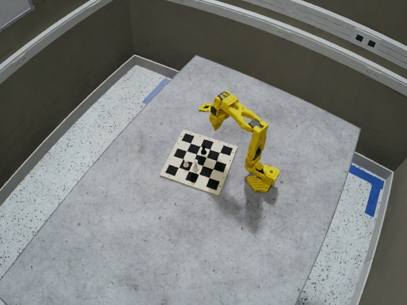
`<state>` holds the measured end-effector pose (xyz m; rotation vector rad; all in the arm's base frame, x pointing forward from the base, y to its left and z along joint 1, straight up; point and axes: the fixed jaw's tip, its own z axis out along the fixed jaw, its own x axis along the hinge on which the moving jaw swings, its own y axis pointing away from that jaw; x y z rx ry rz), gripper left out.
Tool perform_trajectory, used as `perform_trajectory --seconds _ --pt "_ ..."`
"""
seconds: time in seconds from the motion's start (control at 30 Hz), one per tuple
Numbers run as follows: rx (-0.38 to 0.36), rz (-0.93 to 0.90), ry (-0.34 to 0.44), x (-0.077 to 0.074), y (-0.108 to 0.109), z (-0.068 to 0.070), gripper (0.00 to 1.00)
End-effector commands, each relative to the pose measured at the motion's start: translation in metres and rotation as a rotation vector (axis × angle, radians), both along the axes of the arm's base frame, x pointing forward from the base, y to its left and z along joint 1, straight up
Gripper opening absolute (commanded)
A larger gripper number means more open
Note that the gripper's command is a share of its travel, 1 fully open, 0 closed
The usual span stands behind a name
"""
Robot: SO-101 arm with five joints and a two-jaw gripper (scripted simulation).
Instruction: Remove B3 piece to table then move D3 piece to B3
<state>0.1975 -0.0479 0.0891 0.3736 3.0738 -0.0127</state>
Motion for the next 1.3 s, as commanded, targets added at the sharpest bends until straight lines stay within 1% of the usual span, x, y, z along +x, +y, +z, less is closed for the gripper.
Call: perform_trajectory --seconds 0.0,0.07,0.13,0.2,0.3,0.43,0.5,0.6,0.67,0.8,1.13,1.27 --pt "-0.009 0.009 -0.037 0.002 0.001 0.005 0.00" --pt "-0.015 0.042 -0.061 0.004 0.008 0.005 0.01" --pt "-0.021 0.095 -0.099 0.008 0.019 0.005 0.02" --pt "-0.027 0.166 -0.151 0.012 0.034 0.004 0.03" --pt "-0.026 0.294 -0.247 0.015 0.063 0.003 0.06" --pt "-0.002 0.464 -0.378 0.013 0.103 0.002 0.09" --pt "-0.002 0.464 -0.378 0.013 0.103 0.002 0.09" --pt "0.023 0.560 -0.453 0.007 0.126 0.002 0.11" --pt "0.037 0.601 -0.485 0.004 0.136 0.002 0.11" --pt "0.047 0.630 -0.508 0.001 0.142 0.002 0.12" --pt "0.047 0.631 -0.508 0.001 0.142 0.001 0.12" --pt "0.049 0.639 -0.508 -0.002 0.143 -0.001 0.12"
